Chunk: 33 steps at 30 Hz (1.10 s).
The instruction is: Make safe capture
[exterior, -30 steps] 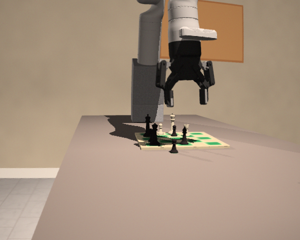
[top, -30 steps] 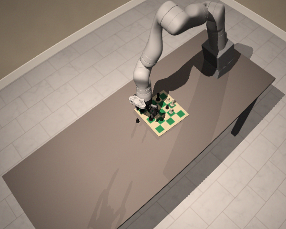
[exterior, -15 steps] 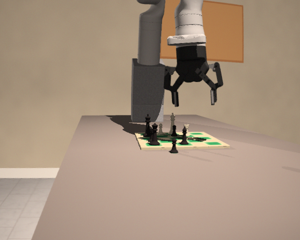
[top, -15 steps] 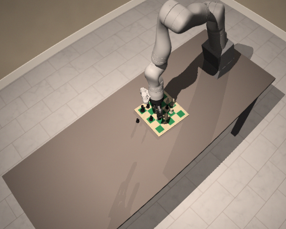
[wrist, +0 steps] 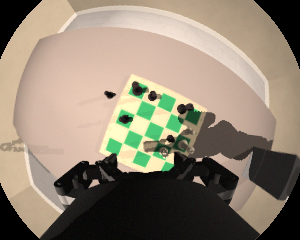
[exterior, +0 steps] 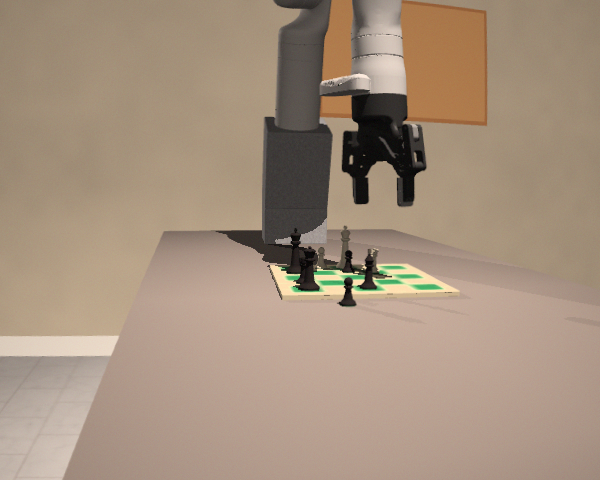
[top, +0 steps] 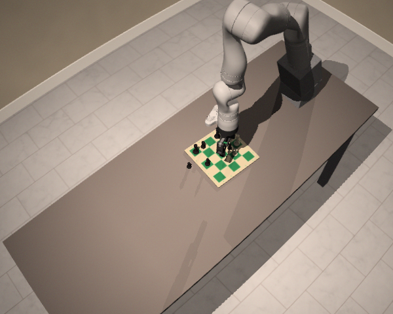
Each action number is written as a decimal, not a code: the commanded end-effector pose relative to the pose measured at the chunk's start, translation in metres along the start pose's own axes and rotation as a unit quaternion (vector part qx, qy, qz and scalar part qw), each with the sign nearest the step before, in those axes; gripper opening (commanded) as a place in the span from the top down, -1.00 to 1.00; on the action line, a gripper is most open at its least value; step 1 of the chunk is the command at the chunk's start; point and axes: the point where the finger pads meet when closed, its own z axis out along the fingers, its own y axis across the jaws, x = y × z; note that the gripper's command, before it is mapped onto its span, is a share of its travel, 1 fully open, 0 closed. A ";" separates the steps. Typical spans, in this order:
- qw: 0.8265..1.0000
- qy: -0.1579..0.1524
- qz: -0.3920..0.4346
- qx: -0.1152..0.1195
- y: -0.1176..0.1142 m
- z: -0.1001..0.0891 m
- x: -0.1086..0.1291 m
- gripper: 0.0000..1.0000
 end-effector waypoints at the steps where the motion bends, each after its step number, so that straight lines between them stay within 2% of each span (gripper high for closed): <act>1: 0.999 0.006 0.039 0.003 0.011 -0.002 -0.010 -1.00; 7: 0.990 0.014 0.138 -0.002 0.027 -0.005 -0.015 -1.00; 14: 0.982 0.020 0.188 -0.005 0.036 -0.007 -0.017 -1.00; 27: 0.976 0.023 0.217 -0.006 0.041 -0.008 -0.018 -1.00; 28: 0.976 0.023 0.217 -0.006 0.041 -0.008 -0.018 0.27; 33: 0.976 0.023 0.217 -0.006 0.041 -0.008 -0.018 0.27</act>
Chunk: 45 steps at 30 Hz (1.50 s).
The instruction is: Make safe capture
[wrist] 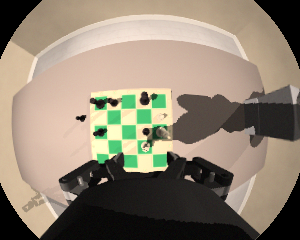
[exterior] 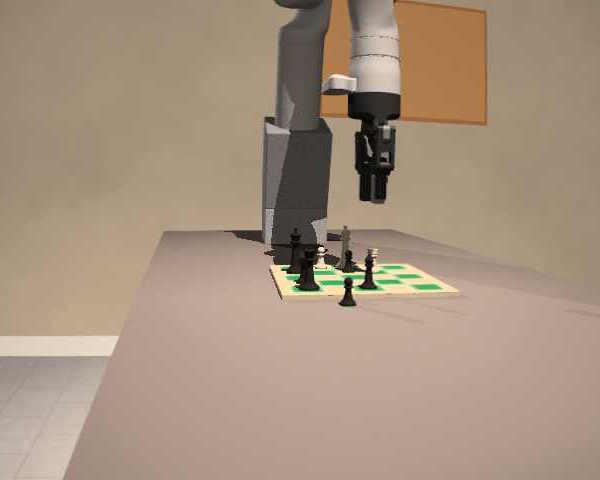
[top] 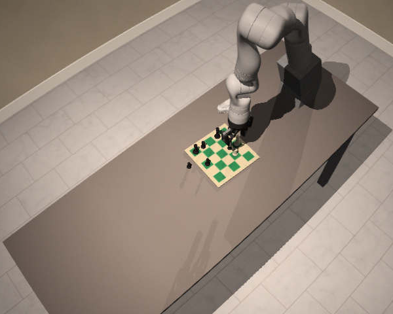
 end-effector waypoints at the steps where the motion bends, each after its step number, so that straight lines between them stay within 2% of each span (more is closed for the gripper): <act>1: 1.000 0.000 0.000 0.000 0.000 0.000 0.000 0.27; 45: 1.000 -0.001 0.000 0.001 0.000 0.004 0.000 0.27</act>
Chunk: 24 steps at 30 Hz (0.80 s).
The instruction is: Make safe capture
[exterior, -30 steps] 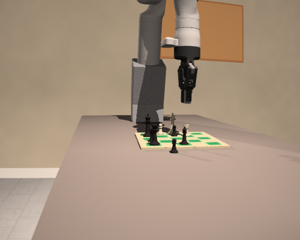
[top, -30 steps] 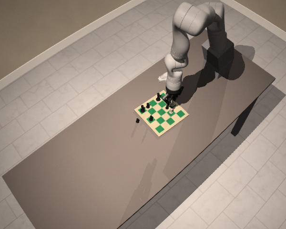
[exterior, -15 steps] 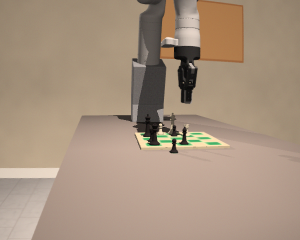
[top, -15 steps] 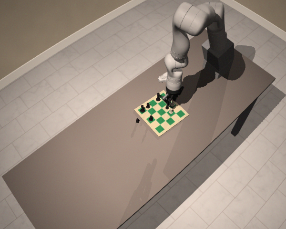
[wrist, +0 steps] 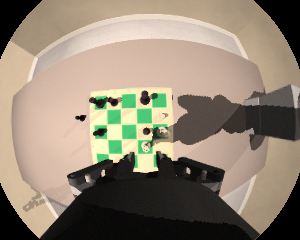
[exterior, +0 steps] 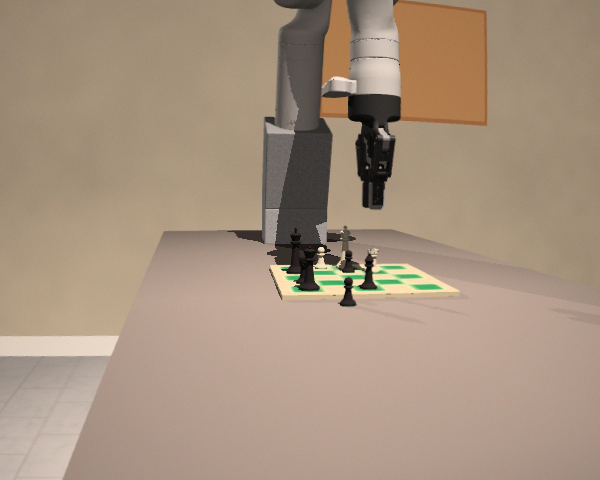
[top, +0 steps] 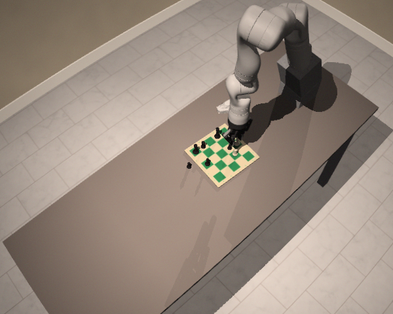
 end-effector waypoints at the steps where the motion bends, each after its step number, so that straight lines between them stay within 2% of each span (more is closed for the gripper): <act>1: 1.000 0.000 0.000 0.000 0.001 0.002 0.000 0.27; 24: 1.000 0.000 0.000 0.000 0.002 0.033 -0.001 0.27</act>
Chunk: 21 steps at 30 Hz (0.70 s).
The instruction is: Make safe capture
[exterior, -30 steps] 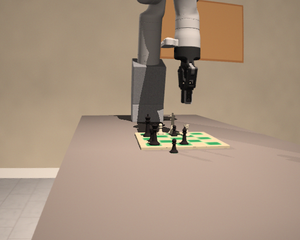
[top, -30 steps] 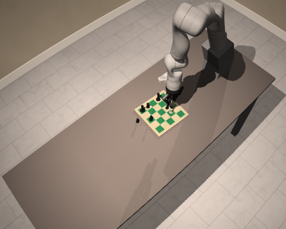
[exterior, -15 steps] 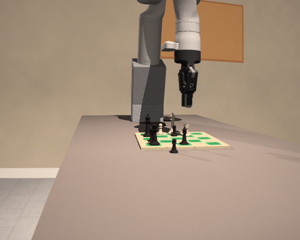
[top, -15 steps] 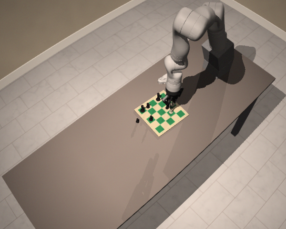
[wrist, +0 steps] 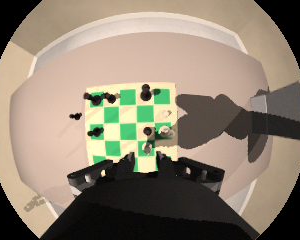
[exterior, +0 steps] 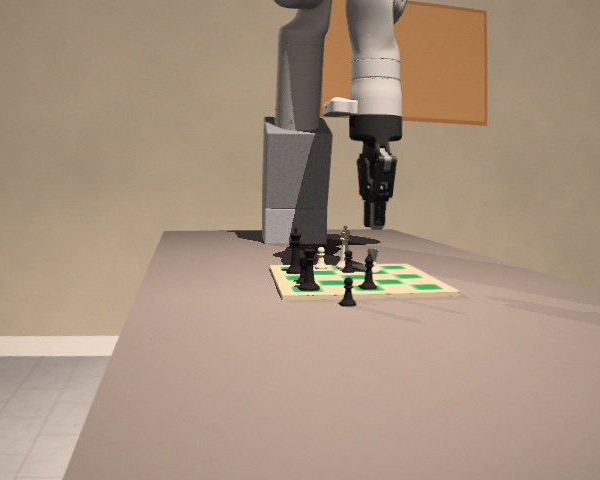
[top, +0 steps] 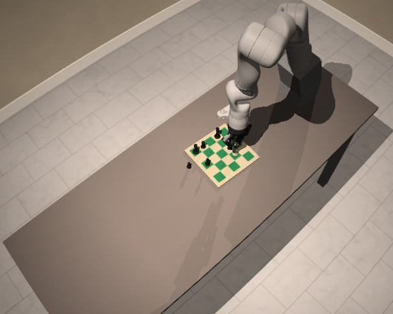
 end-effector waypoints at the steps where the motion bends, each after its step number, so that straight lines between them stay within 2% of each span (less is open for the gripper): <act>1: 1.000 0.003 -0.001 -0.004 0.003 0.007 0.002 0.27; 21: 1.000 0.003 -0.001 -0.004 0.004 0.022 0.001 0.27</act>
